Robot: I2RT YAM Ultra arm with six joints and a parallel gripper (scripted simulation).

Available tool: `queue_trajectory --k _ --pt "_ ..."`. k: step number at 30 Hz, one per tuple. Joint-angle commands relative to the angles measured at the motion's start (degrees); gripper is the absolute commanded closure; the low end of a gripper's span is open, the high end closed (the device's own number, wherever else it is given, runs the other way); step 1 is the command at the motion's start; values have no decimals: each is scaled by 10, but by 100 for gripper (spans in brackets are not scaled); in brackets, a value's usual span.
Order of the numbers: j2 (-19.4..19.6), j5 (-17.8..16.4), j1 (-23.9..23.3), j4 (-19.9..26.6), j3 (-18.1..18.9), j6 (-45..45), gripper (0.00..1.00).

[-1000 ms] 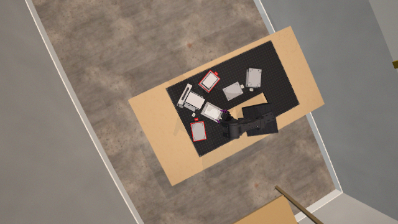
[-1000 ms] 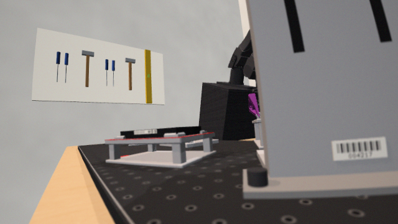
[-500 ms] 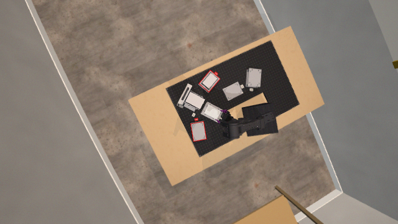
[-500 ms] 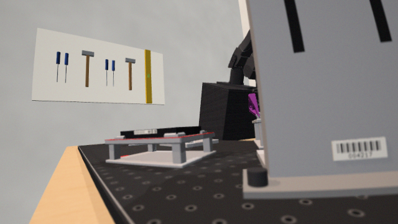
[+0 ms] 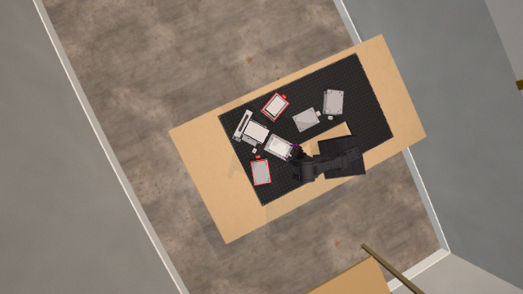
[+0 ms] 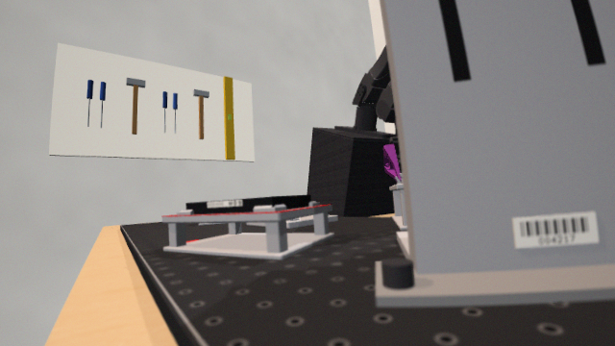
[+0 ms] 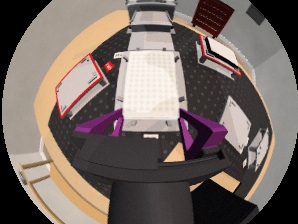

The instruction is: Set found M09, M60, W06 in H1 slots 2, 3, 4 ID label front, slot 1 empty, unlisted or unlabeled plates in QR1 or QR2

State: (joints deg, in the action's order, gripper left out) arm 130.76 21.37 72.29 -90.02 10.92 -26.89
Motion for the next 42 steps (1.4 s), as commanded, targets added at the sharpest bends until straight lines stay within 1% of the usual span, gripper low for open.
queue_trajectory --k 1,12,23,25,40,42 --pt "-3 1 -1 0 -7 3 14" --pt "-32 0 -3 1 -19 4 14" --pt "-71 -1 -4 27 -31 4 14" --pt "-71 -1 -4 27 -31 4 14" --pt "-134 -2 -5 74 -47 5 14" --pt "-134 -2 -5 74 -47 5 14"
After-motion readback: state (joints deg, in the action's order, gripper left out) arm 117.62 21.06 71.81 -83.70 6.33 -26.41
